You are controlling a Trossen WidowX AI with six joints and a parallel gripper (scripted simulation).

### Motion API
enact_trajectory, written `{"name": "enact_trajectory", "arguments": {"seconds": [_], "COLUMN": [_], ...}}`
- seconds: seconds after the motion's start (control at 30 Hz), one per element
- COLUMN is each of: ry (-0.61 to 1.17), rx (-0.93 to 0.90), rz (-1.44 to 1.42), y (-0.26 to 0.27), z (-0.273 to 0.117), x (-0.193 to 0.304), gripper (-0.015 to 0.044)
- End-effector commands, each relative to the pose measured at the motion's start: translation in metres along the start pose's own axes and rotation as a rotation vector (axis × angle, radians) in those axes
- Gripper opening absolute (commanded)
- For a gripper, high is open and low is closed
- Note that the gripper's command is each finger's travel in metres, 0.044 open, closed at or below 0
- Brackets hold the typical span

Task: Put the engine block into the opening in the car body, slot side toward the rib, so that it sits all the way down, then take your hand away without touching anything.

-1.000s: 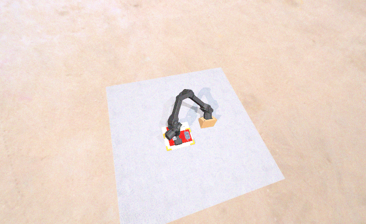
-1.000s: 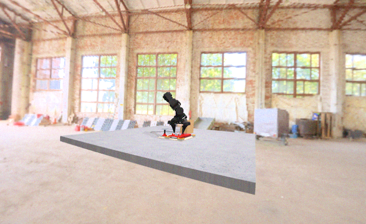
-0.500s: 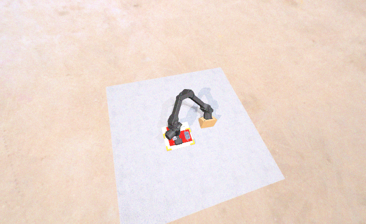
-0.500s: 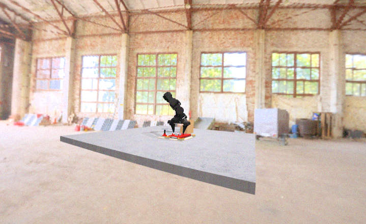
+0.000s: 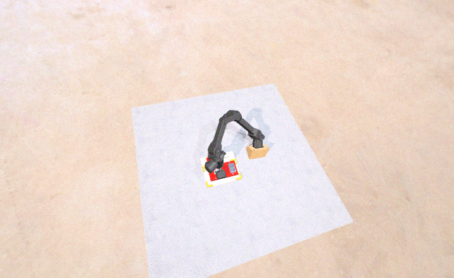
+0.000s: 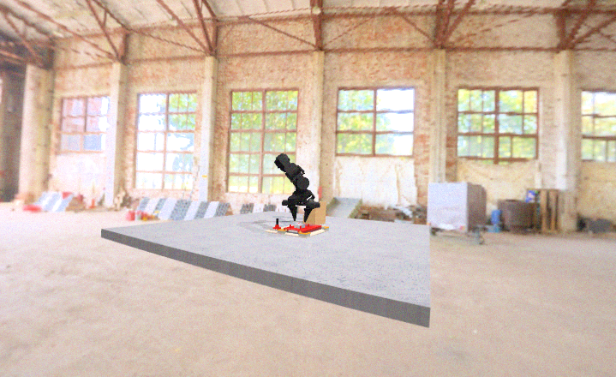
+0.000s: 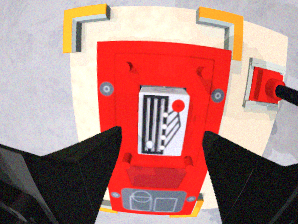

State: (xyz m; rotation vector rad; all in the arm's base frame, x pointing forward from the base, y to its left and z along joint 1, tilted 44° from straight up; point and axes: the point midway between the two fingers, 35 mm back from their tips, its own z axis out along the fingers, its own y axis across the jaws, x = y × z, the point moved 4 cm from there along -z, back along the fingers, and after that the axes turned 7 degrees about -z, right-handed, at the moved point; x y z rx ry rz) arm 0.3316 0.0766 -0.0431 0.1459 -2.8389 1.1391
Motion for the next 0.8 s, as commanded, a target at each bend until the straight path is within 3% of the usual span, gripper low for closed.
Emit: {"name": "enact_trajectory", "arguments": {"seconds": [0.0, 0.2, 0.77], "ry": [0.004, 0.004, 0.004], "rx": [-0.004, -0.004, -0.004], "rz": [0.003, 0.003, 0.003], "y": [0.0001, 0.0001, 0.0001], "z": [-0.0003, -0.0003, -0.0003], "x": [0.0004, 0.0004, 0.0003], "gripper": [0.0151, 0.0000, 0.0000]}}
